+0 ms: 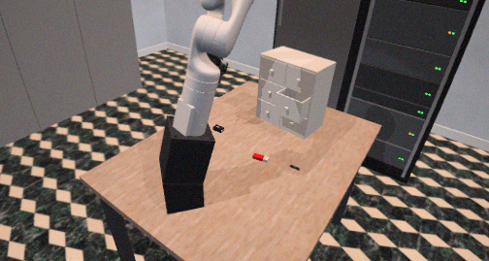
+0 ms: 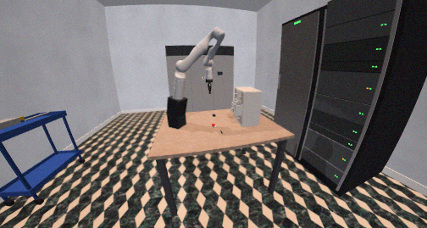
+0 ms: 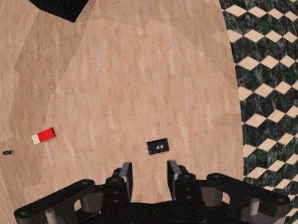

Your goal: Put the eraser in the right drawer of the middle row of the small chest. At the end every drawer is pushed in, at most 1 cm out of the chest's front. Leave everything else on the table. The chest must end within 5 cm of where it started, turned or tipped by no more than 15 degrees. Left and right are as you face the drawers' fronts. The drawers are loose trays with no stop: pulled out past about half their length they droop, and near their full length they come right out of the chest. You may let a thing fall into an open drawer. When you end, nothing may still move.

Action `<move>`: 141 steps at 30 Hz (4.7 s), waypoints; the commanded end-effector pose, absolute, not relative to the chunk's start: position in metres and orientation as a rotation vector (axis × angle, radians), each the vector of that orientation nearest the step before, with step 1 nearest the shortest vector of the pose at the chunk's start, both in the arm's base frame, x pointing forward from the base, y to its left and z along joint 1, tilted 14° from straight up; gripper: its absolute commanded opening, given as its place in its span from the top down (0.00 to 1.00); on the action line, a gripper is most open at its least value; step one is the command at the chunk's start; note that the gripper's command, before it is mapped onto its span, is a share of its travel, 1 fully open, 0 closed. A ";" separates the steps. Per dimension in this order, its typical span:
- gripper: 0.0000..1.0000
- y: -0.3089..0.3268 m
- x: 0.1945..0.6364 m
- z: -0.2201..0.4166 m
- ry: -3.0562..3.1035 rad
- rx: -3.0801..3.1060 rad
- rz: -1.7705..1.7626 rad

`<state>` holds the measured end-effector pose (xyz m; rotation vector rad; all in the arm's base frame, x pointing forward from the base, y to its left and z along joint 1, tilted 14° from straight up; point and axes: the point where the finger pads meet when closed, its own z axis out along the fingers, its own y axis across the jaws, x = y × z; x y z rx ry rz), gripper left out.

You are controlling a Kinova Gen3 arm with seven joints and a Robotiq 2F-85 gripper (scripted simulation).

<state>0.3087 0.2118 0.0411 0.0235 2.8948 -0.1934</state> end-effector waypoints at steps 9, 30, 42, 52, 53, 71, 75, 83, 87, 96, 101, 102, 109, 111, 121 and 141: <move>0.67 0.212 0.309 0.043 2.910 0.030 -0.191; 0.67 0.212 0.308 0.044 2.919 0.031 -0.190; 0.67 0.212 0.308 0.044 2.919 0.031 -0.190; 0.67 0.212 0.308 0.044 2.919 0.031 -0.190; 0.67 0.212 0.308 0.044 2.919 0.031 -0.190; 0.67 0.195 0.322 0.036 2.899 0.132 -0.200; 0.67 0.181 0.333 0.030 2.882 0.210 -0.206; 0.67 0.151 0.352 0.017 2.842 0.368 -0.212; 0.67 0.127 0.365 0.006 2.807 0.495 -0.212; 0.67 0.064 0.386 -0.024 2.703 0.816 -0.189; 0.67 0.044 0.389 -0.034 2.663 0.926 -0.173; 0.67 0.037 0.390 -0.038 2.650 0.963 -0.167; 0.67 -0.005 0.388 -0.062 2.554 1.209 -0.116; 0.67 -0.015 0.386 -0.069 2.527 1.274 -0.100; 0.67 -0.045 0.374 -0.091 2.430 1.498 -0.038; 0.67 -0.067 0.357 -0.111 2.326 1.716 0.033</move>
